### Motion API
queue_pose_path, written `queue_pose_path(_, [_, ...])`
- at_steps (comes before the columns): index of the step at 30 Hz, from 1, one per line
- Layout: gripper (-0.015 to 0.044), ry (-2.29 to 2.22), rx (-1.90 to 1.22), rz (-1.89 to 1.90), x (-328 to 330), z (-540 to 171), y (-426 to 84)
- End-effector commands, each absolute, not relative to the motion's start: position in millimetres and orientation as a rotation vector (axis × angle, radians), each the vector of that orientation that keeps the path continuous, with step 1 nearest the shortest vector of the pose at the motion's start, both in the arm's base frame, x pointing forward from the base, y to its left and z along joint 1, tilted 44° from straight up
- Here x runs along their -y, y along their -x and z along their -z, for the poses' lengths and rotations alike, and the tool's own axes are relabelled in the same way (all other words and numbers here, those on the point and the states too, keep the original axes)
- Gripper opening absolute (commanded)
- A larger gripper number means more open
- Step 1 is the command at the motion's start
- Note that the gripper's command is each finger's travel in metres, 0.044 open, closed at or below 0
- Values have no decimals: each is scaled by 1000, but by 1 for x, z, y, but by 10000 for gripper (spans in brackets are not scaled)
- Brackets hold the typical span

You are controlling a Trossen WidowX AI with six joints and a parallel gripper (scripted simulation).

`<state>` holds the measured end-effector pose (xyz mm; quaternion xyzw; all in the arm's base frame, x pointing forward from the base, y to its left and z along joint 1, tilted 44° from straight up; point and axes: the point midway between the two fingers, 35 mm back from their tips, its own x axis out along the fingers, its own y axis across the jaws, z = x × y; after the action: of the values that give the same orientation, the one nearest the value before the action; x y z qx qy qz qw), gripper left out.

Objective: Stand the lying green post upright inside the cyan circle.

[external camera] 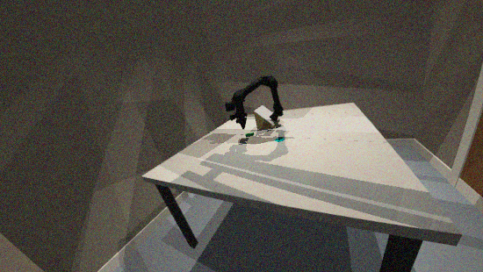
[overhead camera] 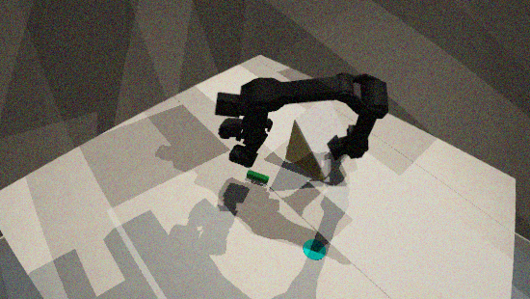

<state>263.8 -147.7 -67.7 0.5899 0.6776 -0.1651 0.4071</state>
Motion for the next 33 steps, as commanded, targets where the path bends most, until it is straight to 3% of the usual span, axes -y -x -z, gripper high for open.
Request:
queue_pose_path(1, [233,-1502,-1738,410,109,100,-257])
queue_pose_path(8, [233,-1503,-1738,409,102,106,-256])
queue_pose_path(16, [23,-1503,-1738,409,102,106,-256])
queue_pose_path(33, [23,-1503,-1727,425,131,82,-260])
